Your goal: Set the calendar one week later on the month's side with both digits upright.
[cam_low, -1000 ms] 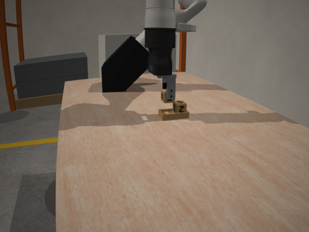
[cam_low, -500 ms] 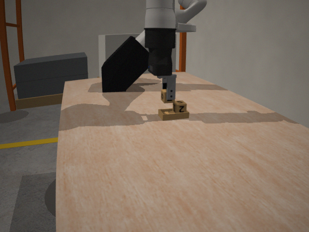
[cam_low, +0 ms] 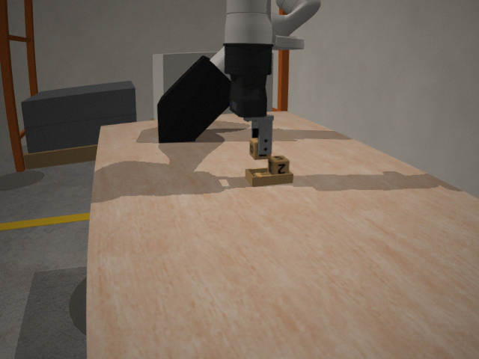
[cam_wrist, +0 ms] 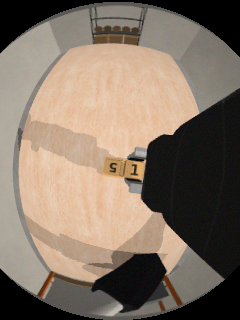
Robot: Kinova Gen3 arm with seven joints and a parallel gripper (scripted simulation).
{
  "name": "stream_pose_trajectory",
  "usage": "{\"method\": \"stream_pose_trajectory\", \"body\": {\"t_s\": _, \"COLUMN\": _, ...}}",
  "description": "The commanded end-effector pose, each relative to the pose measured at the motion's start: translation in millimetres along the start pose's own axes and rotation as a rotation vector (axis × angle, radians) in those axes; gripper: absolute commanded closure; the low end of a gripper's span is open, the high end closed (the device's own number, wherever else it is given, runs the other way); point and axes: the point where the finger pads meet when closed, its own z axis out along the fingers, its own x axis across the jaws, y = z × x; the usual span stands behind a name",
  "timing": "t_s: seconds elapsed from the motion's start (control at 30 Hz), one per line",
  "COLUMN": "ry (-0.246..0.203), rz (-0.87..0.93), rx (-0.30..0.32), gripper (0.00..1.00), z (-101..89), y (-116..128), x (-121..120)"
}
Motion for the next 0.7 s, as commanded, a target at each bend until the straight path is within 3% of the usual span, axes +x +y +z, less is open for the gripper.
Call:
{"method": "stream_pose_trajectory", "body": {"t_s": 0.0, "ry": -0.002, "rz": -0.007, "rx": -0.002, "gripper": 0.43, "z": 2.0, "y": -0.4, "x": -1.2}}
{"method": "stream_pose_trajectory", "body": {"t_s": 0.67, "ry": -0.001, "rz": -0.025, "rx": -0.003, "gripper": 0.43, "z": 1.6, "y": -1.8, "x": -1.8}}
